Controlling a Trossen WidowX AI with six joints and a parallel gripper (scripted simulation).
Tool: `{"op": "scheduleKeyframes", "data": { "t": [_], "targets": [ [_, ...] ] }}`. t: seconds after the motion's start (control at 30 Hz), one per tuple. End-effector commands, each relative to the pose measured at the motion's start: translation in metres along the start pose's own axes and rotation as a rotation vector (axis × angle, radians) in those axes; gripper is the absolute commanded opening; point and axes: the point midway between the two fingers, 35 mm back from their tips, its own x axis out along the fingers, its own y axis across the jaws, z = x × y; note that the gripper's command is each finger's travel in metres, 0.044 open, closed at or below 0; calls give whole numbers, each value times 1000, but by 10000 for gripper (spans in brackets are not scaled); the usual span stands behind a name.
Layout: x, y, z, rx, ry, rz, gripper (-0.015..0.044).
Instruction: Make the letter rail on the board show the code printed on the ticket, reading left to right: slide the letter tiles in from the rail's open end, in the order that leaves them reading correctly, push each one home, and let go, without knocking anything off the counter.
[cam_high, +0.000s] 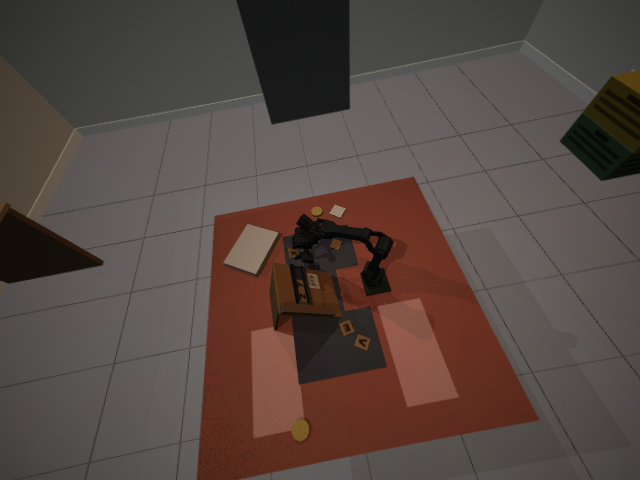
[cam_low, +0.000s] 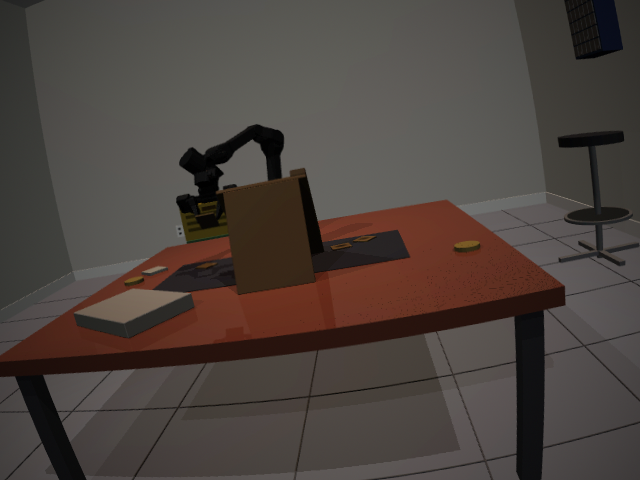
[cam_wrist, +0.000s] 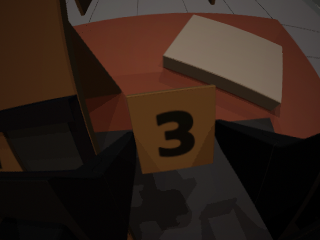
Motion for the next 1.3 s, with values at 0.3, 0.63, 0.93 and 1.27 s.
{"op": "scheduleKeyframes", "data": {
  "t": [0.3,0.63,0.93,1.27],
  "targets": [
    [0,7,-1,6,1,-4,0],
    [0,12,-1,6,1,-4,0],
    [0,16,-1,6,1,-4,0],
    [0,21,-1,7,1,-3,0]
  ]
}}
